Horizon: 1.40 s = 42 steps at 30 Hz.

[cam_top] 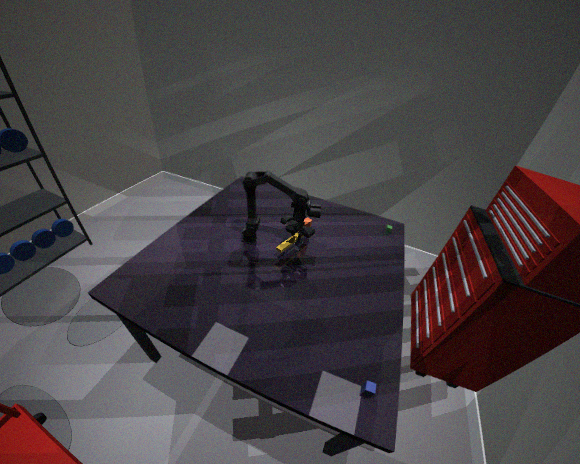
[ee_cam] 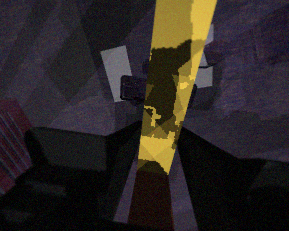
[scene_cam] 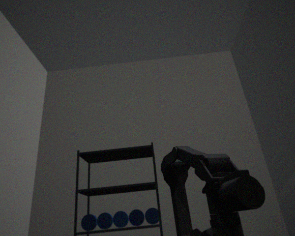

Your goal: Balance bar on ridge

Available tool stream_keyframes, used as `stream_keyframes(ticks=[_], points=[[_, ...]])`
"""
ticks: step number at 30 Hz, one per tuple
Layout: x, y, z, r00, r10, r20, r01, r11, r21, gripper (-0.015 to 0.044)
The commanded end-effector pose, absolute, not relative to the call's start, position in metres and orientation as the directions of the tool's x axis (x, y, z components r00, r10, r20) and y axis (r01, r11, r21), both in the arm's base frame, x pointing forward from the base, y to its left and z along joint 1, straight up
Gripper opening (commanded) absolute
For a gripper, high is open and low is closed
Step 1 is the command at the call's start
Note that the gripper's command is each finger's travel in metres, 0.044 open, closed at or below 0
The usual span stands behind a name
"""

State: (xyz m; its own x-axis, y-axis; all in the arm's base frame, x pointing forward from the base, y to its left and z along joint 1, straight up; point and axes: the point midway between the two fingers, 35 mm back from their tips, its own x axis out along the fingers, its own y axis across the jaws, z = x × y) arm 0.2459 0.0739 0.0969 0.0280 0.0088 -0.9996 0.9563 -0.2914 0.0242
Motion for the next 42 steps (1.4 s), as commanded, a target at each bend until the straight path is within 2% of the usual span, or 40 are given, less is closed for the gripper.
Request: stream_keyframes(ticks=[1, 31, 40, 42], points=[[0.2458, 0.074, 0.0967, 0.027, 0.009, -1.0, 0.956, -0.291, 0.024, 0.017], [0.2458, 0.074, 0.0967, 0.027, 0.009, -1.0, 0.956, -0.291, 0.024, 0.0185], [0.2458, 0.074, 0.0967, 0.027, 0.009, -1.0, 0.956, -0.291, 0.024, 0.0421], [0.2458, 0.074, 0.0967, 0.027, 0.009, -1.0, 0.956, -0.291, 0.024, 0.044]])
